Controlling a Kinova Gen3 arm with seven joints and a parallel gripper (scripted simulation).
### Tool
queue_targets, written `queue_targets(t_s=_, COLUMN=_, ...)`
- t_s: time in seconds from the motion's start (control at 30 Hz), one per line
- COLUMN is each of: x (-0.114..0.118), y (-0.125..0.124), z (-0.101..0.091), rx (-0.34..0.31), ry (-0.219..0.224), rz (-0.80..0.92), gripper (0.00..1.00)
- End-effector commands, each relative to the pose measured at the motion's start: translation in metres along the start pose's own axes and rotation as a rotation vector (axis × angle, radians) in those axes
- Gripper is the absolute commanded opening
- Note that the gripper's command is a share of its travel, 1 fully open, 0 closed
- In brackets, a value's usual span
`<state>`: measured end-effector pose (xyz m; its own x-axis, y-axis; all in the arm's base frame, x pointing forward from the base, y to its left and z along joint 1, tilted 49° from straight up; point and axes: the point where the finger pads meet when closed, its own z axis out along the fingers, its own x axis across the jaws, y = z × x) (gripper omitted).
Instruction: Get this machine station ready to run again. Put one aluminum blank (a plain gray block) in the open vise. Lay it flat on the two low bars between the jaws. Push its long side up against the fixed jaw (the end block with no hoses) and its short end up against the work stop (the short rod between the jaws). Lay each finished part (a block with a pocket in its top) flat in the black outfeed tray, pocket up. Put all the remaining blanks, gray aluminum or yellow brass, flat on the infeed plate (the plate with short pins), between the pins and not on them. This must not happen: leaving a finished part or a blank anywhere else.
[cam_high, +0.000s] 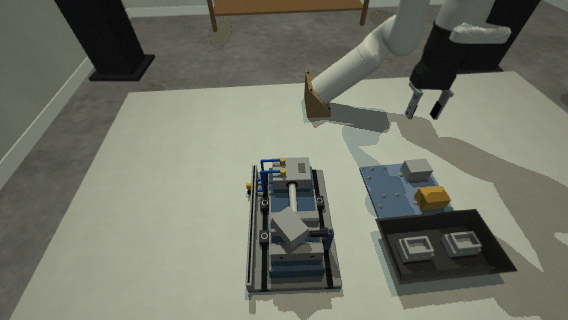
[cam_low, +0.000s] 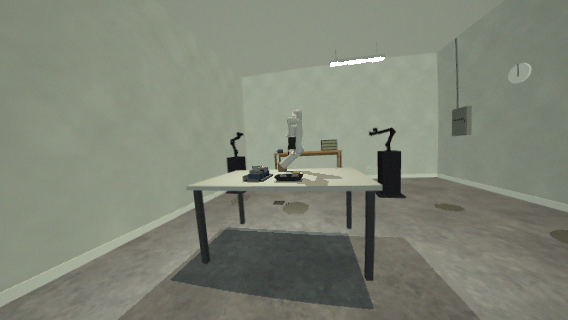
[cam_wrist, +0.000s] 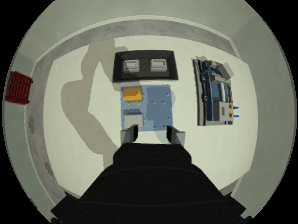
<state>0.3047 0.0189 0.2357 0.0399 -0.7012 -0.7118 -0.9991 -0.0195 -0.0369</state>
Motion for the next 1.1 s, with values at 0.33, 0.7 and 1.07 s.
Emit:
queue_targets(t_s=0.33, x=0.000, y=0.012, z=0.010, rx=-0.036, ry=-0.034, rz=-0.006, gripper=1.00)
queue_targets(t_s=0.7, x=0.000, y=0.017, z=0.015, rx=-0.050, ry=-0.047, rz=-0.008, gripper=1.00)
queue_targets(t_s=1.07, x=-0.001, y=0.021, z=0.018, rx=-0.062, ry=-0.058, rz=-0.010, gripper=1.00)
